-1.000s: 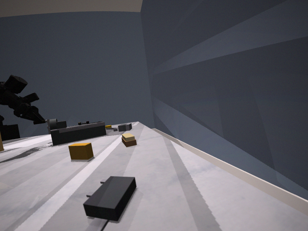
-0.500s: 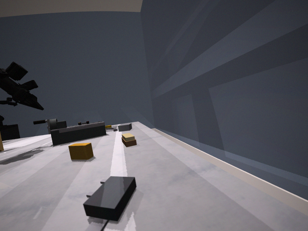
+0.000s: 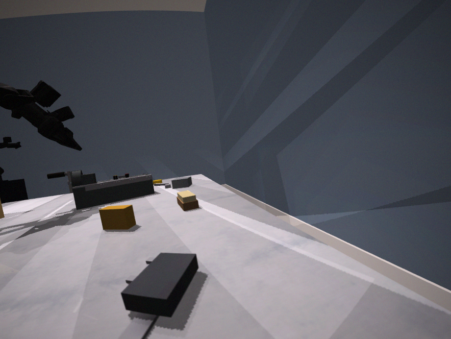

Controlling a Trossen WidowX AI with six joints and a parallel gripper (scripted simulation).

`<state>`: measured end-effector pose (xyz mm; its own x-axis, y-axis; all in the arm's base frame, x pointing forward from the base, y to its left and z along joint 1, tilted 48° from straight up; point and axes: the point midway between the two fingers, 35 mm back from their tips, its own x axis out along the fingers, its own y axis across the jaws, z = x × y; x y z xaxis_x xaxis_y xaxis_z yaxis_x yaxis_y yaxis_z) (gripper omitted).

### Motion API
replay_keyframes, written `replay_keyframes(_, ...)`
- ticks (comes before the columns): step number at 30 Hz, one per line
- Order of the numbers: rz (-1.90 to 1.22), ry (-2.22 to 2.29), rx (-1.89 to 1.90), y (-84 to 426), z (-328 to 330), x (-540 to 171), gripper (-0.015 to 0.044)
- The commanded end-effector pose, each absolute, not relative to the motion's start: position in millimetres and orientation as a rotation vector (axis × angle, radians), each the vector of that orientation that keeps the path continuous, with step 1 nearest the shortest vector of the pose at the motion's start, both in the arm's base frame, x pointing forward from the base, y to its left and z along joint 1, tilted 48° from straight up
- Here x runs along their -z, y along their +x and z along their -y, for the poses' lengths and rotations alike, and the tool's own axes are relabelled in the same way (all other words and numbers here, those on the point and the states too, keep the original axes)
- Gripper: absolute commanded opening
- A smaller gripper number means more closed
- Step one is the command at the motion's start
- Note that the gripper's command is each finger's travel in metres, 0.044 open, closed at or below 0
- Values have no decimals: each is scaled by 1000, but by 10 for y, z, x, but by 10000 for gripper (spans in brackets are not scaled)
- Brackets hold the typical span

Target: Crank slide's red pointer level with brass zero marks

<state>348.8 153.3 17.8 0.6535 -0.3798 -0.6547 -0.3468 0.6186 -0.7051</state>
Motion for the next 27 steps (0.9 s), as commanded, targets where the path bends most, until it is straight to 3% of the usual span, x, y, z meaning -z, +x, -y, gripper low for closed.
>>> replay_keyframes(1, -876, -934, 61, 3718, -1600, -150, 440)
replay_keyframes(9, -861, -931, 127, 4096, -1667, -6, 440)
replay_keyframes(27, -860, -933, 130, 4114, -1208, 416, 440)
